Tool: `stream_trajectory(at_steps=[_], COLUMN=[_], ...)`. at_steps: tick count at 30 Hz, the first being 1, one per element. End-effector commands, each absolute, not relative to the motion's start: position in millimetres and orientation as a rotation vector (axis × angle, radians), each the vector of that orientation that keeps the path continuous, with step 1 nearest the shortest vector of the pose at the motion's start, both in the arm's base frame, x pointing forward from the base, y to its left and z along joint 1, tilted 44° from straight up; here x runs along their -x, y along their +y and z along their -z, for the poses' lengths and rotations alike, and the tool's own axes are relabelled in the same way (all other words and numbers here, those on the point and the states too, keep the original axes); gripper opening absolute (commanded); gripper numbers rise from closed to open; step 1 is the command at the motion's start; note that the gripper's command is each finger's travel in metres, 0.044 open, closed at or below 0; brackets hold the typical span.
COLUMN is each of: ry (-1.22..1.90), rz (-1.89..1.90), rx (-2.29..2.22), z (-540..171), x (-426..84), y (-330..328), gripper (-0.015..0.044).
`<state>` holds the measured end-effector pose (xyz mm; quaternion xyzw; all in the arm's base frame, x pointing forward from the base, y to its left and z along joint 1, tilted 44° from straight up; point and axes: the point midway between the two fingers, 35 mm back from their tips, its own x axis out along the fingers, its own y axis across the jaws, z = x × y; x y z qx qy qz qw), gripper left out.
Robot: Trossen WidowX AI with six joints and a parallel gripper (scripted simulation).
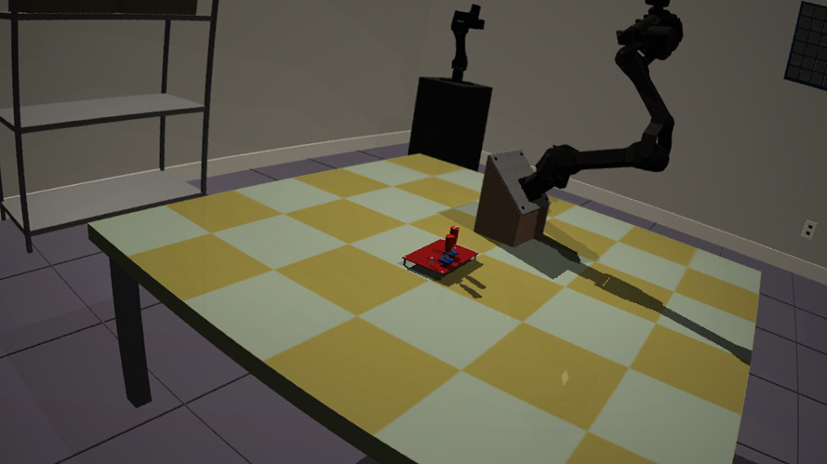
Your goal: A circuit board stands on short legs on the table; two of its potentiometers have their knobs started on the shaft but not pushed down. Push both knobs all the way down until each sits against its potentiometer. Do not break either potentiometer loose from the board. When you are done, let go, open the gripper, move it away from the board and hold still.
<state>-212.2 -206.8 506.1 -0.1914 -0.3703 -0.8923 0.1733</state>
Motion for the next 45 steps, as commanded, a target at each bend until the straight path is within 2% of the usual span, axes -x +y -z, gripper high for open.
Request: stream_trajectory(at_steps=[1,13,25,45], ry=[-0.914,-0.537,-0.161,0.183], rz=[2.515,2.383,2.164,1.826], rx=[0.477,0.327,0.209,0.104], z=[-497,-466,-420,-351], x=[206,167,107,6], y=[-235,-313,-383,-432], gripper=[0.0,0.0,0.0,0.0])
